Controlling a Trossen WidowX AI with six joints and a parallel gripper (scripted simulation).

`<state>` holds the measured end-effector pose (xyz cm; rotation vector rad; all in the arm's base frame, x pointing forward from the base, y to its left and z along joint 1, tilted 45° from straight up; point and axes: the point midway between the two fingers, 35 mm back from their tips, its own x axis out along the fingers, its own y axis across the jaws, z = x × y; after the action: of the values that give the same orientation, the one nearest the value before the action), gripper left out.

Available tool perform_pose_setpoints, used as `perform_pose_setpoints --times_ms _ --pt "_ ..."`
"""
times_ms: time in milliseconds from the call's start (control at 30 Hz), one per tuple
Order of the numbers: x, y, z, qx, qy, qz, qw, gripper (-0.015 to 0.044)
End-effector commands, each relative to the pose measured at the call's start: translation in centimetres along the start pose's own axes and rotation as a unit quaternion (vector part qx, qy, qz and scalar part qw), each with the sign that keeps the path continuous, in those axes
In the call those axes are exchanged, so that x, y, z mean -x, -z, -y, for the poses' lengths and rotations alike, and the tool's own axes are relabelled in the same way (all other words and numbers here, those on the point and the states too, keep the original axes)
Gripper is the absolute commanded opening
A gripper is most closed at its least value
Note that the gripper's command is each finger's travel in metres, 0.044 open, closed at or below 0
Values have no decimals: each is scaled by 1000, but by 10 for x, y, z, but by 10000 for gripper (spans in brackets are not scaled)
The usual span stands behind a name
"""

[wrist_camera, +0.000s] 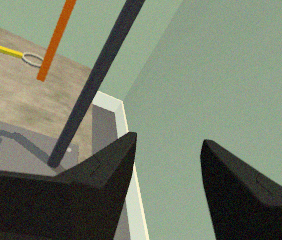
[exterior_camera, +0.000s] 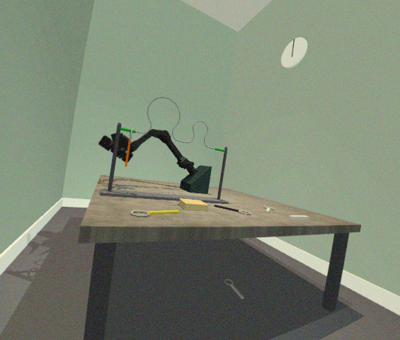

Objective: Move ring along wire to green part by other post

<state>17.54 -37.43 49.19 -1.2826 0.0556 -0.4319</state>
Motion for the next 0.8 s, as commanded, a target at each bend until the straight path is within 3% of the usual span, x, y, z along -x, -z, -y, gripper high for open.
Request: perform_pose_setpoints --times_ms 0,267,433,767 --pt "-17 22 -29 -62 -38 16 997 160" --pt "-49 64 -105 -200 -123 47 971 160" --pt "-53 70 -117 -224 -137 52 964 160" --pt "-96 18 -106 -225 -134 53 964 160"
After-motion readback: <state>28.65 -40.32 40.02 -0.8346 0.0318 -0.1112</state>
